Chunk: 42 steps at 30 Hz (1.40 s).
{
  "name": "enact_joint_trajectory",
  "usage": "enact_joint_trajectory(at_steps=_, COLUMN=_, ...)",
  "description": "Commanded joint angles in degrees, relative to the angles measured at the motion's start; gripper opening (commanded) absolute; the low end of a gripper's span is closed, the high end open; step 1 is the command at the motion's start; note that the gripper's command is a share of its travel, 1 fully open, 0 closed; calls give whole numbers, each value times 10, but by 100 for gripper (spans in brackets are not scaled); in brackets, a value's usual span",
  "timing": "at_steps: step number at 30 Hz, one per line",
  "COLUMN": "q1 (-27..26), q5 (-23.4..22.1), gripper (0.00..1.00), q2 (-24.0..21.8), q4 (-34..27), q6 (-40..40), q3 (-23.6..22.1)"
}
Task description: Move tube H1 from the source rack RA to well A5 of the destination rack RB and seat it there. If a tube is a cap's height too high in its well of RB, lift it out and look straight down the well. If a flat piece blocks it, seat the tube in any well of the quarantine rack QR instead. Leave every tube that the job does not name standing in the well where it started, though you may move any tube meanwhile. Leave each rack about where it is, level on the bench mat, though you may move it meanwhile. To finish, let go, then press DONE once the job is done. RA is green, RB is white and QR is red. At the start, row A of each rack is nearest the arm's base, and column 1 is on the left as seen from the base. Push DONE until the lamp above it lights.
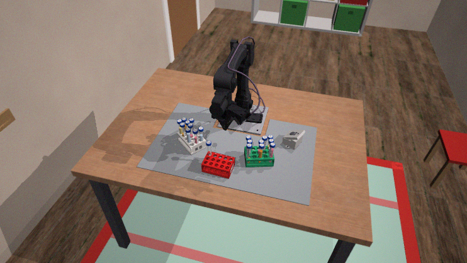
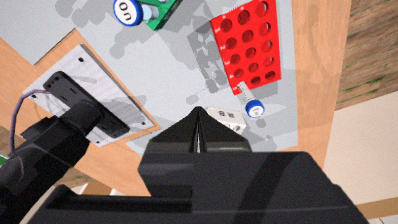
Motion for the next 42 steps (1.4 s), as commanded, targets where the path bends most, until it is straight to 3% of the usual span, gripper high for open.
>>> enact_joint_trajectory(at_steps=1, q1=-2, q5=-4, gripper=0, q2=-4, q4=11, q6=-20, q3=17)
enact_joint_trajectory(at_steps=33, q1=-3, q5=-5, gripper=0, q2=-5, q4=10, q6=-19, q3=17)
enact_joint_trajectory(at_steps=42, q1=57, q5=-7, gripper=0, q2=-16, q4=10, q6=39, q3=1)
